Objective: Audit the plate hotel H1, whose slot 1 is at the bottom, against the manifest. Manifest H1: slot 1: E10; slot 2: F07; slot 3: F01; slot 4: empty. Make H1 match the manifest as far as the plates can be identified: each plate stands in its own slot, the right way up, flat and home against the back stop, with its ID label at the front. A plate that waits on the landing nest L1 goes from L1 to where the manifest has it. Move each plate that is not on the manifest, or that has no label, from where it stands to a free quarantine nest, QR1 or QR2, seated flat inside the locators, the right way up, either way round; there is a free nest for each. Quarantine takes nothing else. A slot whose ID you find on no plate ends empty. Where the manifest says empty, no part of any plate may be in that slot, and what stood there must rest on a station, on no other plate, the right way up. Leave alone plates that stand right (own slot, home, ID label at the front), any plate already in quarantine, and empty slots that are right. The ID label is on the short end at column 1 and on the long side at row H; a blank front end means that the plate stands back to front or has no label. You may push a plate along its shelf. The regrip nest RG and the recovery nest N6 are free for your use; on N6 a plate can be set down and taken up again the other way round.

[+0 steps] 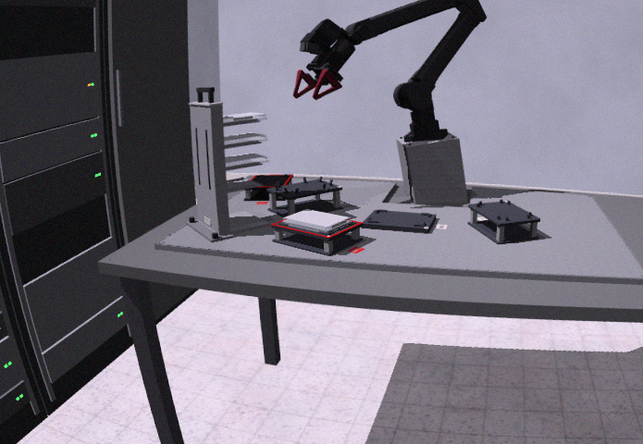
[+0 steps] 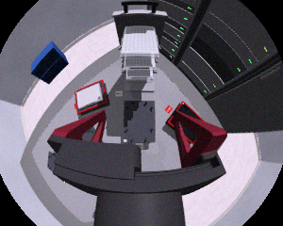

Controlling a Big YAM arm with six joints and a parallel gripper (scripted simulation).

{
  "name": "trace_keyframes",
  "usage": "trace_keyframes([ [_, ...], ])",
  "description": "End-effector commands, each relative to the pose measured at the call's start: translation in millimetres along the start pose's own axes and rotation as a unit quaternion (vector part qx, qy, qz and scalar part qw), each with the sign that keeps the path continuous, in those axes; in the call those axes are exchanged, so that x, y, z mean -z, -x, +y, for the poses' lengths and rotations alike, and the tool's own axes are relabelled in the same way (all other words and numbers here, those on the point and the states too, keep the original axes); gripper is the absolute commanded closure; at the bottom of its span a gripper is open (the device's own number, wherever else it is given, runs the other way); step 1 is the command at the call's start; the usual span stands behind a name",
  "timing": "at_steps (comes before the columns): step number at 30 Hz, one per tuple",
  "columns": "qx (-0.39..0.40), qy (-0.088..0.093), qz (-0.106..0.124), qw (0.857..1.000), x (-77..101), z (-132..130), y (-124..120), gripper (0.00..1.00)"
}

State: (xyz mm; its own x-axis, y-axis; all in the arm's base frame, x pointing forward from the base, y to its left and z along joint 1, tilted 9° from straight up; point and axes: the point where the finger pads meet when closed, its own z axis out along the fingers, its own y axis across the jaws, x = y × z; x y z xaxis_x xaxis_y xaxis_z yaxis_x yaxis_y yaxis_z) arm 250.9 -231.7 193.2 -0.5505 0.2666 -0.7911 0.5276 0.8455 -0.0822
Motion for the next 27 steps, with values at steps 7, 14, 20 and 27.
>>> trace_keyframes([
  [7, 0.005, -0.008, -0.043, 0.999, 19.8, -6.8, 52.2, 0.00],
  [14, 0.005, -0.008, -0.043, 0.999, 19.8, -6.8, 52.2, 0.00],
  [20, 0.005, -0.008, -0.043, 0.999, 19.8, -6.8, 52.2, 0.00],
  [27, 0.000, -0.003, -0.016, 1.000, 0.1, -2.9, 13.1, 0.00],
])
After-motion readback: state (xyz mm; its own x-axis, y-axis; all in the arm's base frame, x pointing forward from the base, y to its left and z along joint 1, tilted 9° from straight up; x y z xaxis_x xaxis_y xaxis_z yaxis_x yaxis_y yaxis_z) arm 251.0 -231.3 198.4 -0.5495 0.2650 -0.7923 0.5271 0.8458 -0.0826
